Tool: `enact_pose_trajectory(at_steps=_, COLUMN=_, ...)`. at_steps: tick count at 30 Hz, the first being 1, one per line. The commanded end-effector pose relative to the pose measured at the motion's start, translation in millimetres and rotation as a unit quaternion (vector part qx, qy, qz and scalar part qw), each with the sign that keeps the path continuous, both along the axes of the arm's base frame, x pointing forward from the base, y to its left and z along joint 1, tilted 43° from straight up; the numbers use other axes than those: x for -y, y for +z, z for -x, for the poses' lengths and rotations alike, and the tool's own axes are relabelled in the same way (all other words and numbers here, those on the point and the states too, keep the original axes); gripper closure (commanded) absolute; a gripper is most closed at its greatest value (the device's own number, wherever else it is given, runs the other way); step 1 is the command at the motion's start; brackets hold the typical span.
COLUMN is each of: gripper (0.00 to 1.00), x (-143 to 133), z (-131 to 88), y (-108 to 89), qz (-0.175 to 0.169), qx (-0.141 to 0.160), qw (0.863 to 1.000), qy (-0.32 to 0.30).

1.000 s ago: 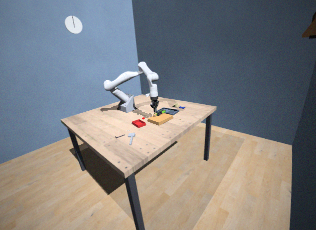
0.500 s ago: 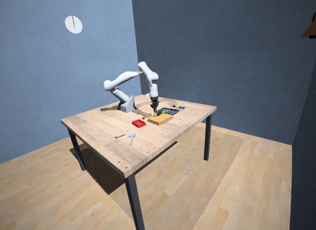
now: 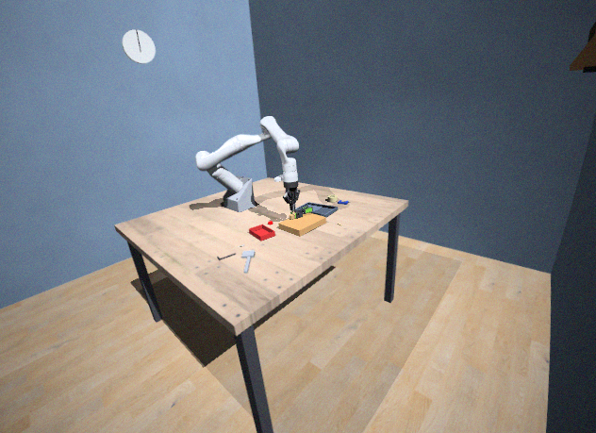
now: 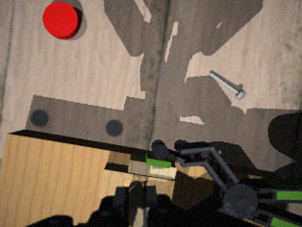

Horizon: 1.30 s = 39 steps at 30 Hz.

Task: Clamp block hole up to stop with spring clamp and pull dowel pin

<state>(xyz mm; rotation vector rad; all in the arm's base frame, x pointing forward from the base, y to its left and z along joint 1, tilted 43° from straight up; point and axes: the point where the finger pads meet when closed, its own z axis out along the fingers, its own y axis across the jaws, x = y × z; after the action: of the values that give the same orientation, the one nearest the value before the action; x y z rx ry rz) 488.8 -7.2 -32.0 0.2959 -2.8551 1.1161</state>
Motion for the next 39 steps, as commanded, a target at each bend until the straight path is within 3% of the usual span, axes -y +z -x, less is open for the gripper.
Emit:
enact_pose_trajectory(at_steps=1, gripper=0.90, x=-1.0, z=-0.5, y=0.7, qz=0.000, qx=0.003, qw=1.000, qy=-0.002)
enact_pose_trajectory(at_steps=28, gripper=0.90, x=-4.1, z=-0.4, y=4.1, qz=-0.002, qx=0.065, qw=0.995, qy=-0.069)
enact_pose_trajectory(at_steps=39, gripper=0.90, x=-20.1, z=-0.1, y=21.5, qz=-0.002, qx=0.066, qw=0.995, qy=-0.071)
